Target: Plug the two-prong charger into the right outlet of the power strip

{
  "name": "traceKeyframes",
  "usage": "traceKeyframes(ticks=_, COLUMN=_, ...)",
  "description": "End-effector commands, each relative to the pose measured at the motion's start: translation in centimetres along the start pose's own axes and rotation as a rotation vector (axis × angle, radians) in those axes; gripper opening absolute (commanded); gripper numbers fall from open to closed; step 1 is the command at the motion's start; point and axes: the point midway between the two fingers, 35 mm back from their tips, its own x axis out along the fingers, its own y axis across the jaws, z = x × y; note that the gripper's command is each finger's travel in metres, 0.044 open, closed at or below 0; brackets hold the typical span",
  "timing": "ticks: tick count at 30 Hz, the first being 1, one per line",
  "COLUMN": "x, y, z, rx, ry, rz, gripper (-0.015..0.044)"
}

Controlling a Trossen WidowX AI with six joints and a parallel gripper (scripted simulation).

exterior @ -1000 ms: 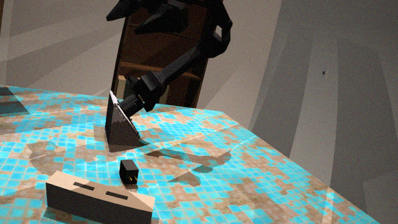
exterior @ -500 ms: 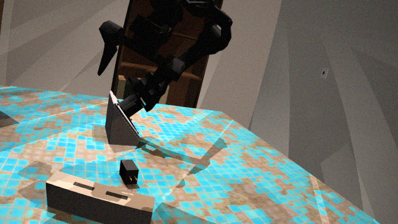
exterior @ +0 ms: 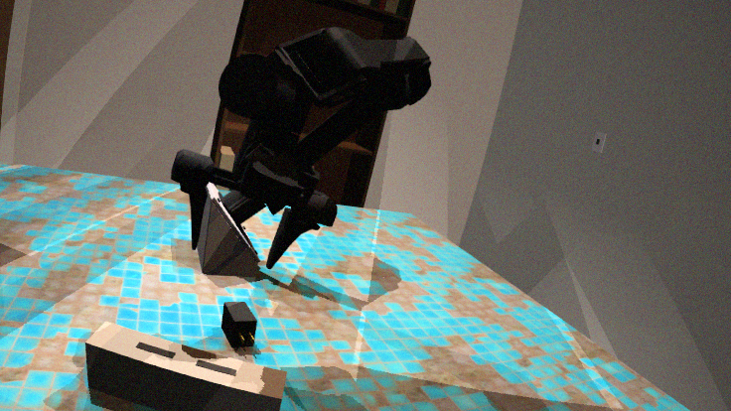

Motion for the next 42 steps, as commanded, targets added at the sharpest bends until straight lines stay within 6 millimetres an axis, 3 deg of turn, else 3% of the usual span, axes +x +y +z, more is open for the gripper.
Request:
traceKeyframes(ticks=1, x=2.0, y=0.9, z=-1.0, rx=-0.066, ry=0.054, rz=0.066, gripper=0.044)
traceKeyframes(ticks=7, x=4.4, y=2.4, z=-2.2, rx=-0.167, ry=0.113, rz=0.154, gripper=0.044)
traceKeyframes(ticks=42, x=9.0, y=3.4, z=-2.4, rx=-0.174, ry=0.116, rz=0.161, gripper=0.044)
